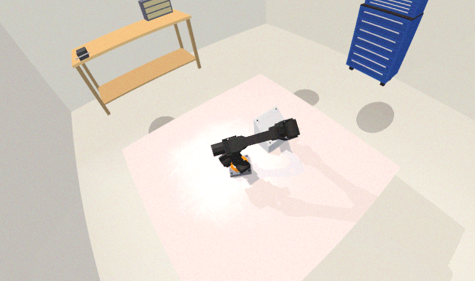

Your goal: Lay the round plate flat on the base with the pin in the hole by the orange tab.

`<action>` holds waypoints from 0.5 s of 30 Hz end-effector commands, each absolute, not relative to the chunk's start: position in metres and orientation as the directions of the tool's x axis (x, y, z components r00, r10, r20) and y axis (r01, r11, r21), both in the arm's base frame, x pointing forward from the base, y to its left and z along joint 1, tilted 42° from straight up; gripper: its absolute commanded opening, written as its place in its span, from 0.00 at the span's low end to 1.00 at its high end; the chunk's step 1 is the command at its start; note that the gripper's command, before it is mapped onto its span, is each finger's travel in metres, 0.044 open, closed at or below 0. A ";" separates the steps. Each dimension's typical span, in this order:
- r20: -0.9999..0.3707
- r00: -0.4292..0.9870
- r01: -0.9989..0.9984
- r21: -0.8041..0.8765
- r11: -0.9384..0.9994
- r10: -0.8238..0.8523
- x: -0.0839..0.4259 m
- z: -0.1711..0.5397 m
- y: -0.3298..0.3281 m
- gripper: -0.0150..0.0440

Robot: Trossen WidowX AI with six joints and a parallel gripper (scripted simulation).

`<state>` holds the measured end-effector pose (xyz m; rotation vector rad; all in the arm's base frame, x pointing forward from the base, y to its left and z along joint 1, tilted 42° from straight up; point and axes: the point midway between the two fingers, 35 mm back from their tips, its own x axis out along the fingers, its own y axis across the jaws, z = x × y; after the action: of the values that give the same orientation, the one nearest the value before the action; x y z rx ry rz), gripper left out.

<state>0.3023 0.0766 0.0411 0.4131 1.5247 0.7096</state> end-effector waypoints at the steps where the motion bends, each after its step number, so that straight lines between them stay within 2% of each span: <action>1: -0.750 -0.112 -0.164 0.661 0.732 0.652 0.299 0.036 0.082 0.25; 15: -0.749 -0.113 -0.164 0.663 0.731 0.653 0.293 0.004 0.111 0.25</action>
<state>0.2941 0.1085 0.0068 0.4077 1.5357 0.7278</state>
